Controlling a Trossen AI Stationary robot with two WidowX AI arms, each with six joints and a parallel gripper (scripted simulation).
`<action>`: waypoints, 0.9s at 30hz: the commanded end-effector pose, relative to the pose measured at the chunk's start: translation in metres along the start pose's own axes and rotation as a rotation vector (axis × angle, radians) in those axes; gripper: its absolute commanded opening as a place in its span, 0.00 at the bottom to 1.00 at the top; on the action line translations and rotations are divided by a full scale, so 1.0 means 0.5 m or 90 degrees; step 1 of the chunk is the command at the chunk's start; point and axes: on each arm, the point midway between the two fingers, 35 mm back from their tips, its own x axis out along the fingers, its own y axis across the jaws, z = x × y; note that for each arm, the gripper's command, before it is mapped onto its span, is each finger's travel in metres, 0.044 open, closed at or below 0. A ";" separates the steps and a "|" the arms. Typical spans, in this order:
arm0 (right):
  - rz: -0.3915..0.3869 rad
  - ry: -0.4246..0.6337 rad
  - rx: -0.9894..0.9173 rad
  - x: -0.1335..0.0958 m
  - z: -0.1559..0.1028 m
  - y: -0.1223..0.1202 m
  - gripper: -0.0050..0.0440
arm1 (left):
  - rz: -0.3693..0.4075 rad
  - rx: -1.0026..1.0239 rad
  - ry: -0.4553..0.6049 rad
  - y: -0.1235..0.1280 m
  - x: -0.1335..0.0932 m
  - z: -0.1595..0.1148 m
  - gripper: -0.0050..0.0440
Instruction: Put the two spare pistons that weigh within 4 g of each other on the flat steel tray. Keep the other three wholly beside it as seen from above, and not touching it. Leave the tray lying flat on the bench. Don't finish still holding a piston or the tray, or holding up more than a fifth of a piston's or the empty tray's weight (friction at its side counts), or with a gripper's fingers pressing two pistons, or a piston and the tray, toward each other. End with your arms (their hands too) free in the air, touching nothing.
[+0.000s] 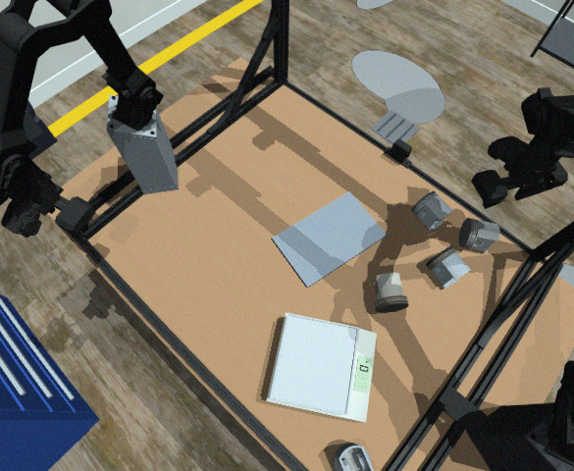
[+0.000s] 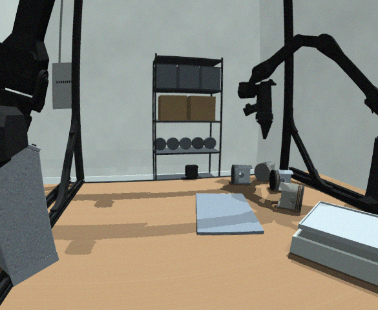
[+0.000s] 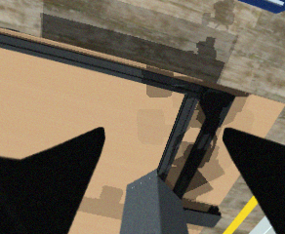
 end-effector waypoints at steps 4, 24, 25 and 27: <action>0.001 0.001 0.000 0.000 0.000 0.000 1.00 | 0.000 -0.108 0.026 -0.001 0.009 0.000 0.87; 0.001 0.001 0.000 0.000 0.000 0.000 1.00 | -0.006 -0.408 0.082 -0.001 0.009 0.000 0.87; 0.001 0.001 0.000 0.000 0.000 0.000 1.00 | -0.006 -0.425 0.085 -0.001 0.009 0.000 0.87; 0.001 0.001 0.000 0.000 0.000 0.000 1.00 | -0.007 -0.458 0.091 -0.001 0.009 0.000 0.87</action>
